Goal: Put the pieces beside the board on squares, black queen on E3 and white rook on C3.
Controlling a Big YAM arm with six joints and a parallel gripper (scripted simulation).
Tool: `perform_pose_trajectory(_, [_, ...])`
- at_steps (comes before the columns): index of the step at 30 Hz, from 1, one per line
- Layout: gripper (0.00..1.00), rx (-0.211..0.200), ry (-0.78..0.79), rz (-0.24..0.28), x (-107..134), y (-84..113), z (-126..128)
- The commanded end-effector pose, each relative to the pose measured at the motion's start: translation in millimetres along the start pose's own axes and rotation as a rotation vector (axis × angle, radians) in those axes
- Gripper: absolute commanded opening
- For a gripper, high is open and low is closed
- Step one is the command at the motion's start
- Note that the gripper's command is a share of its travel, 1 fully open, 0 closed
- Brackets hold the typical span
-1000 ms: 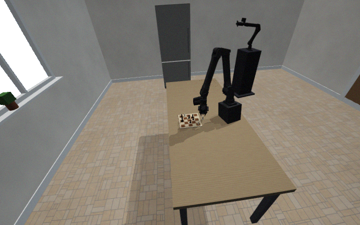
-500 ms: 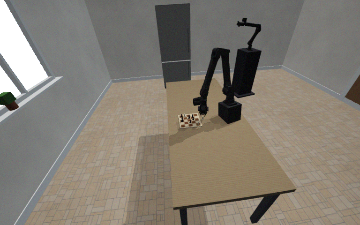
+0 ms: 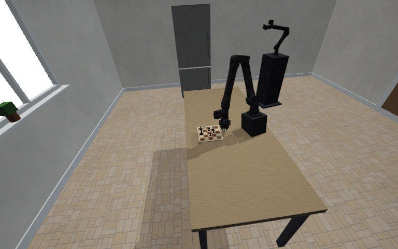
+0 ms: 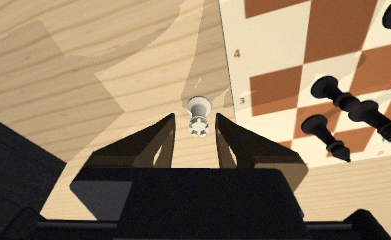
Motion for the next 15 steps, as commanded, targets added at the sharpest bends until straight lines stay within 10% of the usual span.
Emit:
perform_pose_trajectory(1, [0.36,0.038,0.001,-0.009,0.3,-2.3,-16.3])
perform_pose_trajectory(15, [0.36,0.059,0.003,-0.013,-0.9,2.1,-19.6])
Point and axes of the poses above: the point where the finger pads meet when closed, its own y axis back along the fingers, its own z axis across the jaws, x = y × z, the point moved 10 cm from there along y, back along the fingers, and after that the axes turned 8 degrees about y, right-handed, at the moved point
